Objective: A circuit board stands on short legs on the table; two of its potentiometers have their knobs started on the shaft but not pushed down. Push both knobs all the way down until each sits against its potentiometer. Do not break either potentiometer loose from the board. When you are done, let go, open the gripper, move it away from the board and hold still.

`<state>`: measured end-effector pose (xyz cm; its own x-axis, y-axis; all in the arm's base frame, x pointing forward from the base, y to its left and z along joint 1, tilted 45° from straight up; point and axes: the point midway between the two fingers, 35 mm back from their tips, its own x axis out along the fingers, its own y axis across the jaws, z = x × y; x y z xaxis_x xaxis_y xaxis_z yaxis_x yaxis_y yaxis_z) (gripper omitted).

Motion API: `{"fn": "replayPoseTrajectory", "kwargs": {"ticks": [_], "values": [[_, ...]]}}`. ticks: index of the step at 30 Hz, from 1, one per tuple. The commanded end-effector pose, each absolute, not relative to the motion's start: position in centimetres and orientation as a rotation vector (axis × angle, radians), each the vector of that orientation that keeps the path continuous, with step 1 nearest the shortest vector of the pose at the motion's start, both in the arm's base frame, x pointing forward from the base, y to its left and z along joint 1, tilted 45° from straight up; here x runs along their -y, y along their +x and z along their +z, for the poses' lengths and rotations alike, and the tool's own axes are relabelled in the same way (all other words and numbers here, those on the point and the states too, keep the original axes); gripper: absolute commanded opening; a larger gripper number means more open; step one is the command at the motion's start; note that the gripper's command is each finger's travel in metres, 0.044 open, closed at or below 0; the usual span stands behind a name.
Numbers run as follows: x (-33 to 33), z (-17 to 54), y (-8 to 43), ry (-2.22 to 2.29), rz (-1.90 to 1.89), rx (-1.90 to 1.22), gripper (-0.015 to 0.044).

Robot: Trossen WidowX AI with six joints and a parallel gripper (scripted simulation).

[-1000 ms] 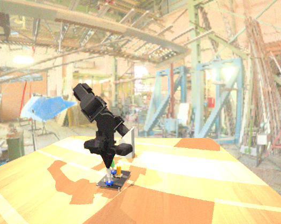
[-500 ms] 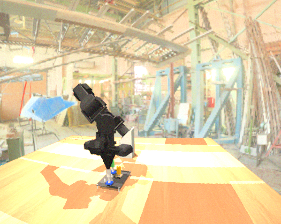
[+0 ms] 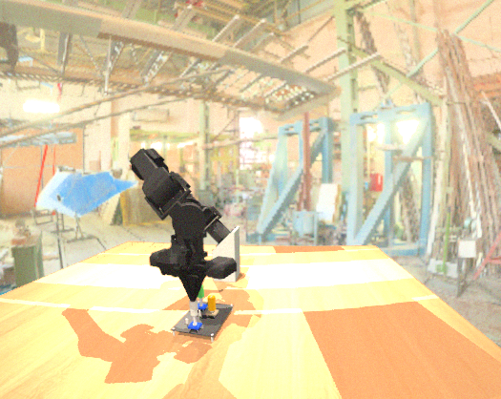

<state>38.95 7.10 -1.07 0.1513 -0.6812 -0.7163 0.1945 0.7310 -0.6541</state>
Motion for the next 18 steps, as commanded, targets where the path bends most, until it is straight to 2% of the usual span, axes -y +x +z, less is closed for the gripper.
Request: {"fn": "replayPoseTrajectory", "kwargs": {"ticks": [1, 18], "values": [[-6.79, -1.37, 39.0, -0.472, -0.662, -1.274, 0.0], [-6.13, -2.05, 39.14, -0.473, -0.662, -1.274, 0.0]]}}
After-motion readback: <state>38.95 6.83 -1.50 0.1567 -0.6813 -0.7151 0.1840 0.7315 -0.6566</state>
